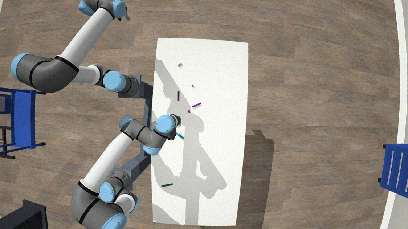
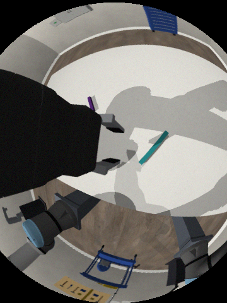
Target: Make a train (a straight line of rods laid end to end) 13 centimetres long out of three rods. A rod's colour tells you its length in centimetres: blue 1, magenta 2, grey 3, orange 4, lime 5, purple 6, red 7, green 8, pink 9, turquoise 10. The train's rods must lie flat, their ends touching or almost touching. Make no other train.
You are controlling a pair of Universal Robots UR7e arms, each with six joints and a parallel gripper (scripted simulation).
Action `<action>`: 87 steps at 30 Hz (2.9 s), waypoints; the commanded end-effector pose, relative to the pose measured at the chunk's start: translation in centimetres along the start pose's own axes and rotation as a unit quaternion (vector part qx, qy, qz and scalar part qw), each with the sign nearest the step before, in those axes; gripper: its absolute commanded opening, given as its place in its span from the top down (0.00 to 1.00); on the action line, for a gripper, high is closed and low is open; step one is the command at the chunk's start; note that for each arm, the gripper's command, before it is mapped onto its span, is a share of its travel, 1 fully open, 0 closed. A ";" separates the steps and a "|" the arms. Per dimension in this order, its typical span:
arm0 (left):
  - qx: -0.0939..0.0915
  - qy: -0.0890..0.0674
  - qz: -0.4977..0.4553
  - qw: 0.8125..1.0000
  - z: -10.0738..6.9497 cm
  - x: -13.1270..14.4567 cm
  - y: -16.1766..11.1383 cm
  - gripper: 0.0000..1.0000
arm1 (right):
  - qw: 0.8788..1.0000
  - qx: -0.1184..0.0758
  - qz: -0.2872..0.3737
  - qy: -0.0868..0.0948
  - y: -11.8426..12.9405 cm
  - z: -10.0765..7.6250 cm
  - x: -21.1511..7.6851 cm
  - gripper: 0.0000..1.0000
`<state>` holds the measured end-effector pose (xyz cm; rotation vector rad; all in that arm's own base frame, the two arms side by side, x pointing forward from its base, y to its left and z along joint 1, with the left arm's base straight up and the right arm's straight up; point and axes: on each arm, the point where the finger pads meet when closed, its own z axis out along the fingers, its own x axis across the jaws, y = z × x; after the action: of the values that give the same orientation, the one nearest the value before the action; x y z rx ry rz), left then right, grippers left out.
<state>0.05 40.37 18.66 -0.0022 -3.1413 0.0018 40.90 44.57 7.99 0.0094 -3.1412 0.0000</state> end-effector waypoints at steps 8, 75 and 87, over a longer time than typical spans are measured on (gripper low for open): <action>-0.001 0.000 0.000 1.000 0.0 0.0 0.0 0.00 | 1.000 -0.001 0.000 0.000 0.0 -0.1 0.0 0.00; -0.001 0.000 0.000 1.000 0.0 0.0 0.0 0.00 | 0.924 -0.001 0.382 -0.001 -35.9 -0.1 4.1 0.00; -0.001 0.000 0.000 1.000 0.0 0.0 0.0 0.00 | 0.923 -0.001 0.384 -0.001 -36.0 0.0 4.2 0.00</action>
<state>0.05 40.37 18.66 -0.0022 -3.1413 0.0018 36.94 8.51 7.99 -1.1975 -2.9043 0.0000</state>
